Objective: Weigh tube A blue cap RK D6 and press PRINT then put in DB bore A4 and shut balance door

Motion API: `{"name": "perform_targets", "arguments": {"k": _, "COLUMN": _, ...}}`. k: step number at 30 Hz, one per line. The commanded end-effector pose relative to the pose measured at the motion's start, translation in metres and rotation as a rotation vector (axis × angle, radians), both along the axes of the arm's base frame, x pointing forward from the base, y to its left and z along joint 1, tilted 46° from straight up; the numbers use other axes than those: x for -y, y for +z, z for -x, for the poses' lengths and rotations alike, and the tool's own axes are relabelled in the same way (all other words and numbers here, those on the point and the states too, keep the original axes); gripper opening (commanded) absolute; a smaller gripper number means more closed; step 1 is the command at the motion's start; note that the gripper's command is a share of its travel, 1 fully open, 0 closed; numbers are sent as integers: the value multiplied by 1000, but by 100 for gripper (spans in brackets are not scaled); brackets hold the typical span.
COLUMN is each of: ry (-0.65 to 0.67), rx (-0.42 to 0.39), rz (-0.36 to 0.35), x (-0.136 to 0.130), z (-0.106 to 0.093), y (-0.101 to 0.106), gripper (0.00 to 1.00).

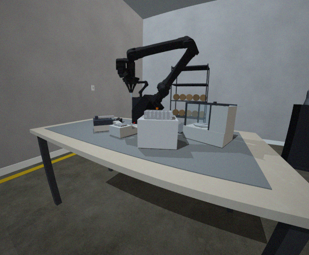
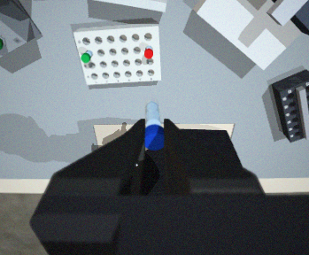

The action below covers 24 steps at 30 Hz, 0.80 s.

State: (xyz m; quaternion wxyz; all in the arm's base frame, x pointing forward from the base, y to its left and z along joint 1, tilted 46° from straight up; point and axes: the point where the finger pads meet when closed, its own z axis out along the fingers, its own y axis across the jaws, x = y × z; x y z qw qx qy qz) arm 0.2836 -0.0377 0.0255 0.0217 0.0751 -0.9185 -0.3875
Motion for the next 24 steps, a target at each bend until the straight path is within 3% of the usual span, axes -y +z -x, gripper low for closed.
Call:
{"name": "perform_targets", "arguments": {"k": 1, "ry": -15, "rx": 52, "rz": 24, "x": 20, "z": -19, "y": 12, "gripper": 9}}
{"name": "perform_targets", "arguments": {"k": 13, "ry": -15, "rx": 52, "rz": 24, "x": 20, "z": -19, "y": 12, "gripper": 9}}
{"name": "perform_targets", "arguments": {"k": 14, "ry": 41, "rx": 42, "rz": -3, "x": -6, "z": -1, "y": 13, "gripper": 9}}
{"name": "perform_targets", "arguments": {"k": 15, "ry": 60, "rx": 53, "rz": -8, "x": -13, "z": 3, "y": 17, "gripper": 9}}
{"name": "perform_targets", "arguments": {"k": 18, "ry": 60, "rx": 53, "rz": -8, "x": -19, "z": 5, "y": 22, "gripper": 9}}
{"name": "perform_targets", "arguments": {"k": 24, "ry": 143, "rx": 137, "rz": -21, "x": -47, "z": 17, "y": 52, "gripper": 9}}
